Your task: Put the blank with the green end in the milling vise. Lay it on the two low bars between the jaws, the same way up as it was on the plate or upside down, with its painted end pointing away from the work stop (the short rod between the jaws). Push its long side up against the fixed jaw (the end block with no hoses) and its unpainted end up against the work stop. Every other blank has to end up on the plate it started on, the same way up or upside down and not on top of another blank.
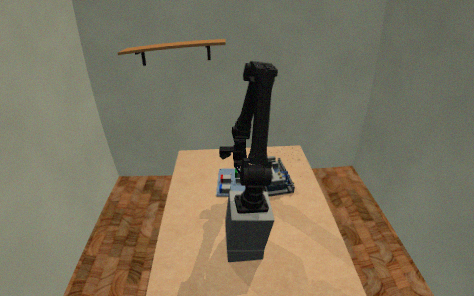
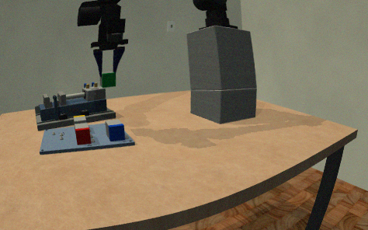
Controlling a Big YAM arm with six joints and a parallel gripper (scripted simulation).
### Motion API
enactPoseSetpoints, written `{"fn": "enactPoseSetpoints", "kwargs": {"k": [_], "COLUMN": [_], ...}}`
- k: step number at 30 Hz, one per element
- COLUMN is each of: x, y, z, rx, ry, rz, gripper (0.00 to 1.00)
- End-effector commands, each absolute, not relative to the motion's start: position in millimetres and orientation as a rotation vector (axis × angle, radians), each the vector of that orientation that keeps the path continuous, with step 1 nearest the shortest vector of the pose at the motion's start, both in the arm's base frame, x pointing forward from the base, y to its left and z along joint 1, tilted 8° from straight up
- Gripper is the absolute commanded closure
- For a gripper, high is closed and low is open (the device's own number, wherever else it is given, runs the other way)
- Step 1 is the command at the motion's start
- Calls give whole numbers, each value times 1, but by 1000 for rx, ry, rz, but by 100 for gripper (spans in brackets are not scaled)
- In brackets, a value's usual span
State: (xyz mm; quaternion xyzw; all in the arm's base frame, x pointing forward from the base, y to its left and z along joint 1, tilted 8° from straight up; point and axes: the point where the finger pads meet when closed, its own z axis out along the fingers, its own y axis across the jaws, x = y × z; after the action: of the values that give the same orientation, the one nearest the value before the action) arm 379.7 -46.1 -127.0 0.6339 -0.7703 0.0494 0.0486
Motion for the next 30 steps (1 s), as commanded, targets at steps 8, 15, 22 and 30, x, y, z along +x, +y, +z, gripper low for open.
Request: {"fn": "enactPoseSetpoints", "kwargs": {"k": [8, 15, 22, 30], "x": [396, 398, 404, 411], "y": [-51, -56, -60, -63], "z": [-125, -125, -125, -124], "rx": [1863, 1806, 1704, 1591], "ry": [-2416, -2459, -2537, -2616], "rz": [162, 163, 169, 175], "gripper": [100, 100, 100, 100]}}
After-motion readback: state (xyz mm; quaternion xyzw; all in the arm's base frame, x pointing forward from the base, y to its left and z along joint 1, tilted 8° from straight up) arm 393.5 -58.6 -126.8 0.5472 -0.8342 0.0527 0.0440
